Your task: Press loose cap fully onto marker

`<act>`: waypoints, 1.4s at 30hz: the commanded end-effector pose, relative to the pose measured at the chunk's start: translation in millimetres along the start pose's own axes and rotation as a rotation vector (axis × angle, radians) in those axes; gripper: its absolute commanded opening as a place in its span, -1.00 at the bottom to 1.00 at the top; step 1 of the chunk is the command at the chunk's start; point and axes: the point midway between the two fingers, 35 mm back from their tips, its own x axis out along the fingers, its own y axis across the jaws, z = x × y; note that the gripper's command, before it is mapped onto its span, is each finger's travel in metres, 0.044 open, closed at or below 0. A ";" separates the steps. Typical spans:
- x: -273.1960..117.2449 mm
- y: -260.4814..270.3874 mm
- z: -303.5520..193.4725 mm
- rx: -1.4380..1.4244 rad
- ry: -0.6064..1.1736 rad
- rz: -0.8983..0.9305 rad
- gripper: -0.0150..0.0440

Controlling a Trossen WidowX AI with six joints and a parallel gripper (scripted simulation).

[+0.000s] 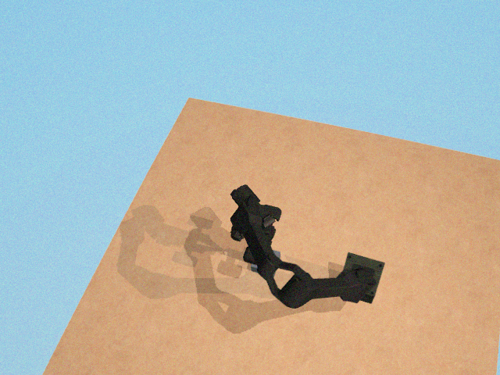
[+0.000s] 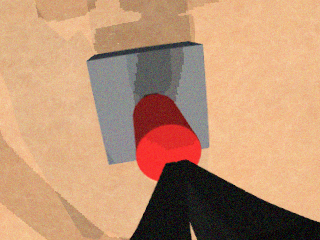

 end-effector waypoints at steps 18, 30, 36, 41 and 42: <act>19.5 -1.1 2.0 -0.001 -0.010 -0.003 -0.49; -59.6 -2.5 2.9 0.001 -0.008 -0.007 -0.49; -69.7 -1.8 1.5 0.001 -0.008 -0.005 -0.40; -69.7 -1.8 1.5 0.001 -0.008 -0.005 0.04; -69.7 -1.8 1.5 0.001 -0.008 -0.005 0.13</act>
